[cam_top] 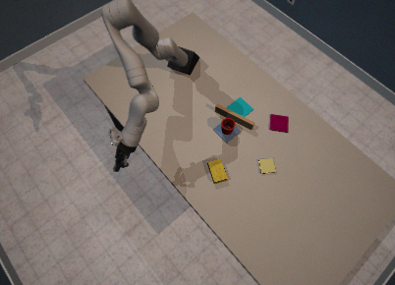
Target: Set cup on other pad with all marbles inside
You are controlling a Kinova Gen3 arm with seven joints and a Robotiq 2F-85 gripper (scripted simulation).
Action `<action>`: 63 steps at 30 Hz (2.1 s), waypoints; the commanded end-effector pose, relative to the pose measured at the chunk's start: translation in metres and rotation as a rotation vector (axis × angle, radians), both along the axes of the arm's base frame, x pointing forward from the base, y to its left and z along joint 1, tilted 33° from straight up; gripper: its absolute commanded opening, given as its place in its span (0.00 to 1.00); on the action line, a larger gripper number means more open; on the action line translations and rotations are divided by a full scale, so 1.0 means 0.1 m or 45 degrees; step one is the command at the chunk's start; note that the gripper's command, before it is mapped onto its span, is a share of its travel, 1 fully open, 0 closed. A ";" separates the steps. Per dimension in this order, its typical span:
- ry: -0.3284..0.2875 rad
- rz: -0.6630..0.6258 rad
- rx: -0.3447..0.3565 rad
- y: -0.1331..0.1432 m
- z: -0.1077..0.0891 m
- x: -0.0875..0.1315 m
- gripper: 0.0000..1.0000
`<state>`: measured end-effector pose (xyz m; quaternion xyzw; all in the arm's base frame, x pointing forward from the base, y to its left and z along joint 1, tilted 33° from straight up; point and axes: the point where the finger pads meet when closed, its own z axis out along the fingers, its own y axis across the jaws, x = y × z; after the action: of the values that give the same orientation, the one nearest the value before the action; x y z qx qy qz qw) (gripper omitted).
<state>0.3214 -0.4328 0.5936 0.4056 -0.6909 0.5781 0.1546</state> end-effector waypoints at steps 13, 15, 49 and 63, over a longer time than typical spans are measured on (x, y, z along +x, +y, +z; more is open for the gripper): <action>0.085 0.125 0.079 0.40 -0.49 0.60 0.00; 0.085 0.125 0.079 0.40 -0.49 0.60 0.00; 0.225 0.288 0.197 1.12 -1.27 1.26 0.00; 0.320 0.380 0.265 1.60 -1.75 1.54 0.00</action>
<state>0.4683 -0.2818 0.4279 0.5756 -0.6596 0.4704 0.1107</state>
